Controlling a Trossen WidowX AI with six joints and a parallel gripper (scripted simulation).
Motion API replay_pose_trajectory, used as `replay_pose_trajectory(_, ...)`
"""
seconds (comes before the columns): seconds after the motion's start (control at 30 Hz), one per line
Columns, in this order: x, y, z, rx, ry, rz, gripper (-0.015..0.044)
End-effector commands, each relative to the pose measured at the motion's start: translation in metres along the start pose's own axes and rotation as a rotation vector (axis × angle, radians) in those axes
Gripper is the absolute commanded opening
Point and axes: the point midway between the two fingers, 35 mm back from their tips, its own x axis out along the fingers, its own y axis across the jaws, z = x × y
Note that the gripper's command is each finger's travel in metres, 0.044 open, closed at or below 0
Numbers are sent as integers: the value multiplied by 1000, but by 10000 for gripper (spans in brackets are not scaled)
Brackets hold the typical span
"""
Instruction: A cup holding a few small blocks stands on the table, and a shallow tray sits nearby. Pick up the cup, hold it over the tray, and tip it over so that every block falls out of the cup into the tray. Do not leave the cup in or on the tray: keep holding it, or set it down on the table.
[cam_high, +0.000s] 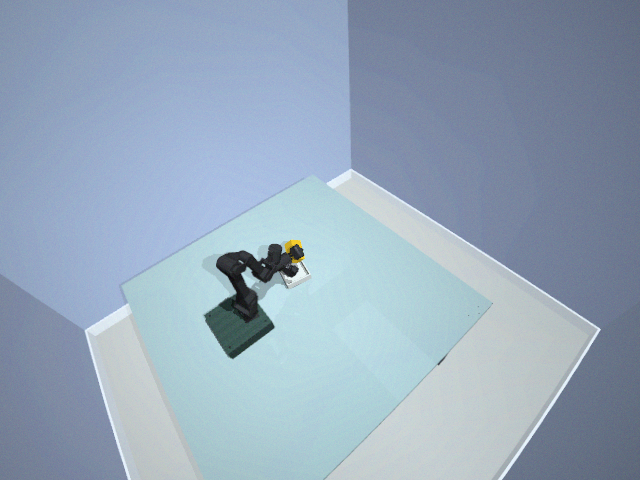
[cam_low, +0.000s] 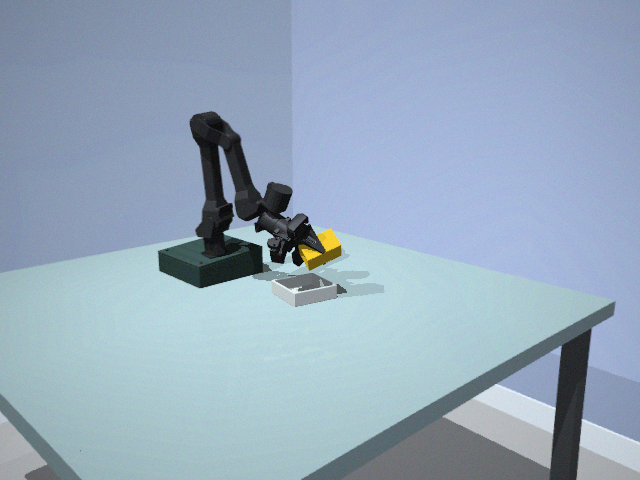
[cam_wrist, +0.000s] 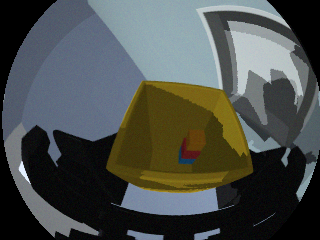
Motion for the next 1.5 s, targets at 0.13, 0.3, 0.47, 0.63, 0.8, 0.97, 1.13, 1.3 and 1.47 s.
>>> replay_pose_trajectory(0.13,1,1,-1,195,2,5,0)
replay_pose_trajectory(0.3,2,1,-1,304,2,5,0)
replay_pose_trajectory(0.47,2,1,-1,413,3,5,0)
replay_pose_trajectory(0.63,2,0,-1,522,3,5,0)
replay_pose_trajectory(0.8,3,0,-1,632,3,5,0)
replay_pose_trajectory(0.97,3,0,-1,741,3,5,0)
replay_pose_trajectory(1.13,3,0,-1,773,4,5,0)
replay_pose_trajectory(1.3,3,0,-1,773,7,7,0)
replay_pose_trajectory(1.47,4,-1,-1,774,34,21,0)
